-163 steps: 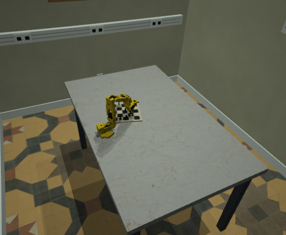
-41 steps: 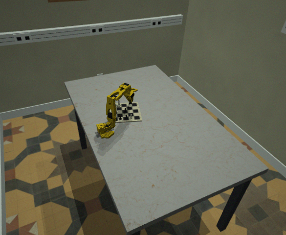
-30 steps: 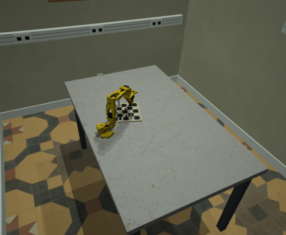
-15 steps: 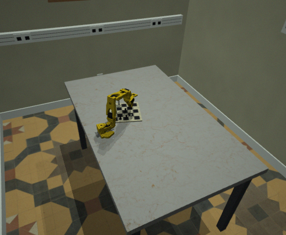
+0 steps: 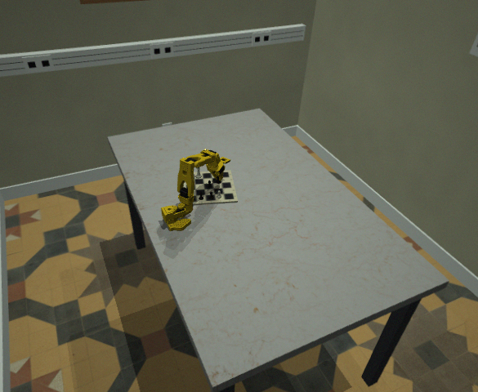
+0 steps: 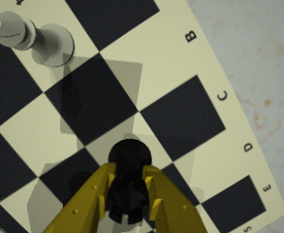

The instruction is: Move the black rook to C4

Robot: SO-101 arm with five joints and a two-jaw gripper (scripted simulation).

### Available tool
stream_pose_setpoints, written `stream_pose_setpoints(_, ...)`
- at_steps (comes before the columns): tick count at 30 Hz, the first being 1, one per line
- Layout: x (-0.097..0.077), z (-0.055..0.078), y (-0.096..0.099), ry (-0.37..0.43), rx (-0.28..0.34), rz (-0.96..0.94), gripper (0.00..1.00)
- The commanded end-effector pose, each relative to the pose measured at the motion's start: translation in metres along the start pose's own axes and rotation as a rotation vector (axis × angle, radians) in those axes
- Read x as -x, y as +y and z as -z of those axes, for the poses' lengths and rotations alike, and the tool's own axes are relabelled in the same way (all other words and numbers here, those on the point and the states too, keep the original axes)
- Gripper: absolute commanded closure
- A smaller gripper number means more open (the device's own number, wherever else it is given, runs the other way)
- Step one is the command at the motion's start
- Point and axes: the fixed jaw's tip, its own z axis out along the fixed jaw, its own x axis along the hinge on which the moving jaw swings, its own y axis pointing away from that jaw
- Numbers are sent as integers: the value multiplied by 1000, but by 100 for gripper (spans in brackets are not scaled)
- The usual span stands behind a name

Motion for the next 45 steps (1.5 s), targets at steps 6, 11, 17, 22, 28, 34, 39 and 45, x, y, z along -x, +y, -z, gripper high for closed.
stream_pose_setpoints(6, -9, -7, 3, 30, 4, 13, 100)
stream_pose_setpoints(11, -13, -9, 3, 30, 4, 13, 100)
stream_pose_setpoints(17, -14, -10, 3, 30, 4, 13, 100)
stream_pose_setpoints(22, -12, -8, 3, 30, 4, 13, 100)
stream_pose_setpoints(28, -10, -4, 3, 30, 4, 13, 100)
stream_pose_setpoints(34, -9, -4, 3, 30, 4, 13, 100)
stream_pose_setpoints(39, -6, -2, 3, 29, 4, 13, 100)
stream_pose_setpoints(45, -4, -1, 3, 29, 4, 12, 100)
